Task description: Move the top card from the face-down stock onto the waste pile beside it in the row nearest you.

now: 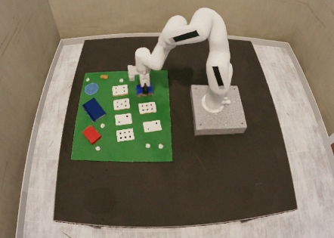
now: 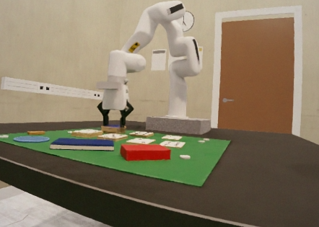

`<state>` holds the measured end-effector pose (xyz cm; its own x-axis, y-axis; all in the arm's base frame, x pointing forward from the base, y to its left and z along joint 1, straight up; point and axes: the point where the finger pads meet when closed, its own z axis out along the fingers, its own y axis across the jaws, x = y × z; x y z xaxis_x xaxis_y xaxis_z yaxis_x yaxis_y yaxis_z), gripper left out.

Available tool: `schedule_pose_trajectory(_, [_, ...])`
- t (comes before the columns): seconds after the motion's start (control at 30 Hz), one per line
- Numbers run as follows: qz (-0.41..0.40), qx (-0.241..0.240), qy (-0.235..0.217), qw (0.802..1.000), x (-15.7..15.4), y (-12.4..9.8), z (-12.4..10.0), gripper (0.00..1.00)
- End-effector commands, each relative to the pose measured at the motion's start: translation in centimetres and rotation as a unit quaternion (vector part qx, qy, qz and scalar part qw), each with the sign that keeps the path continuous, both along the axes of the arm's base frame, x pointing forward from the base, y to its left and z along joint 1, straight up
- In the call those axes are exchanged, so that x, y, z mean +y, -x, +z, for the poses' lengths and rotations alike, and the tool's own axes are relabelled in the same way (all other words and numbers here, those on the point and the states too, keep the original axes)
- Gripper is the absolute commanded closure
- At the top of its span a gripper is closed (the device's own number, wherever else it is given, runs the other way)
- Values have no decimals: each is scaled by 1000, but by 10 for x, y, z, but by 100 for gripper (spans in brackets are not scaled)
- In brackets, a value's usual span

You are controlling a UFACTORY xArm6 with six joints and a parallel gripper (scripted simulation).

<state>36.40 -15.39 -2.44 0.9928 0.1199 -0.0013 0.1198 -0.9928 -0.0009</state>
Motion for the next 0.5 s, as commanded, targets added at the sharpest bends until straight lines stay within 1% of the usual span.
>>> schedule_pose_trajectory(0.0, [0, -2, 1, 1000, -1, -1, 1, 26])
schedule_pose_trajectory(0.47, [0, -2, 1, 1000, -1, -1, 4, 27])
